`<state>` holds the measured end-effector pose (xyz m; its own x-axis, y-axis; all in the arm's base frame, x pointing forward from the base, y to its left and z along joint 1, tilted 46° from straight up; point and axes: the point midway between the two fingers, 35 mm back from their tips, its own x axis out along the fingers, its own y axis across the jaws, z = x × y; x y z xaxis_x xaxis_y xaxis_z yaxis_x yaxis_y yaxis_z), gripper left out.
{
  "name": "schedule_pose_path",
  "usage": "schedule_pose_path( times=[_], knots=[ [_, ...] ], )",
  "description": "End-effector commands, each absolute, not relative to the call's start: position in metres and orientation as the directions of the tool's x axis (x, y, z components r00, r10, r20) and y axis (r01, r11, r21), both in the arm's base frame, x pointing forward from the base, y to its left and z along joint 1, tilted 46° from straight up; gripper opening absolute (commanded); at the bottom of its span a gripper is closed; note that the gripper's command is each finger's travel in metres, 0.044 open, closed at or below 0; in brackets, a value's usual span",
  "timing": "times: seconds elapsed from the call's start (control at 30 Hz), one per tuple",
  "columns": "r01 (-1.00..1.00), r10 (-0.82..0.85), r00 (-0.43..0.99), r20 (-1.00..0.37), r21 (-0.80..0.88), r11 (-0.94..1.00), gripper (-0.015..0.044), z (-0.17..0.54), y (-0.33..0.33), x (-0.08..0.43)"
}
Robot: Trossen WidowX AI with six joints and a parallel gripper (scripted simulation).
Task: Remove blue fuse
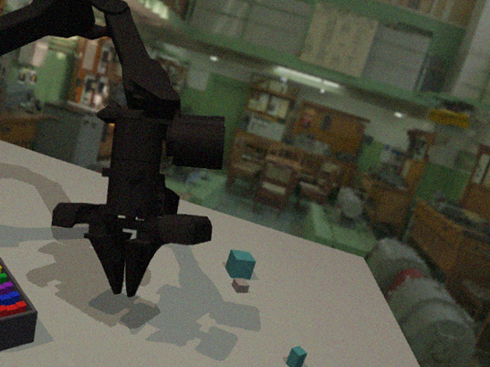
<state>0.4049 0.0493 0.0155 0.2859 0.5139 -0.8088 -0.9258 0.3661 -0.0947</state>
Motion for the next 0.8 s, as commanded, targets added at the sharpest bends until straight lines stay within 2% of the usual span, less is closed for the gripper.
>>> schedule_pose_path(
  times=[0.0, 0.17, 0.77],
  knots=[
    [-0.904, 0.606, 0.136, -0.784, 0.152, 0.399, 0.0074, -0.014, 0.019, 0.346],
    [-0.837, 0.712, 0.068, -0.699, 0.348, 0.422, 0.0074, -0.021, 0.004, 0.296],
    [-0.834, 0.715, 0.067, -0.696, 0.355, 0.423, 0.0074, -0.025, 0.007, 0.294]
  ],
)
